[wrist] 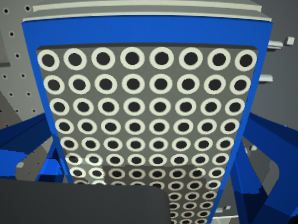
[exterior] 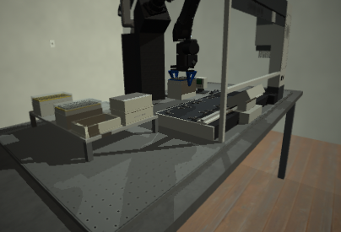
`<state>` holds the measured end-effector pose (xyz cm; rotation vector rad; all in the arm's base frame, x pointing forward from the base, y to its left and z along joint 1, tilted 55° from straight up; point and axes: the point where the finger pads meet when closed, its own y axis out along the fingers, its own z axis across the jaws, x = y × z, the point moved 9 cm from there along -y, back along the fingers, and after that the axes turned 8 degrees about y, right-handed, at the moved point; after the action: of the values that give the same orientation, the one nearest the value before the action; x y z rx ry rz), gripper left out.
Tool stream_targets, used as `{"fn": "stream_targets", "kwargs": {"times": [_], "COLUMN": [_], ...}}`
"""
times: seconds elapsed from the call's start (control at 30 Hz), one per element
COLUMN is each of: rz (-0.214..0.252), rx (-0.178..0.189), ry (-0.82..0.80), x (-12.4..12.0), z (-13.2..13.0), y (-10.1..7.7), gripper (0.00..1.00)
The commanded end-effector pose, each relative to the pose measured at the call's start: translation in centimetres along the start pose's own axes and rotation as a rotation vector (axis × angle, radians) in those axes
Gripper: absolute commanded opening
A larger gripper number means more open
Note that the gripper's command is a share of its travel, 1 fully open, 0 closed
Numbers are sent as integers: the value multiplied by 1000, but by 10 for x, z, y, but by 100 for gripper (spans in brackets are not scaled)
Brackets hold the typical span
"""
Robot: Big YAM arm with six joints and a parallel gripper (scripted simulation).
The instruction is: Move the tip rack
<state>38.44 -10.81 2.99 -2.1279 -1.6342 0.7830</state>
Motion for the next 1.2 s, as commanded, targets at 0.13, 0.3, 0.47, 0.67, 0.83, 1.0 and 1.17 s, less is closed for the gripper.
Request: {"fn": "stream_targets", "kwargs": {"times": [0.13,0.3,0.47,0.67,0.83,1.0,1.17], "rz": [-20,-20,-19,-19,-19,-19,-19], "rx": [32,31,31,30,30,29,29], "ry": [1,1,1,1,1,1,1], "x": [8,8,8,8,8,8,8], "z": [13,13,13,13,13,13,13], "y": [-24,-32,-37,-47,-55,-61,-67], "gripper": [0,0,0,0,0,0,0]}}
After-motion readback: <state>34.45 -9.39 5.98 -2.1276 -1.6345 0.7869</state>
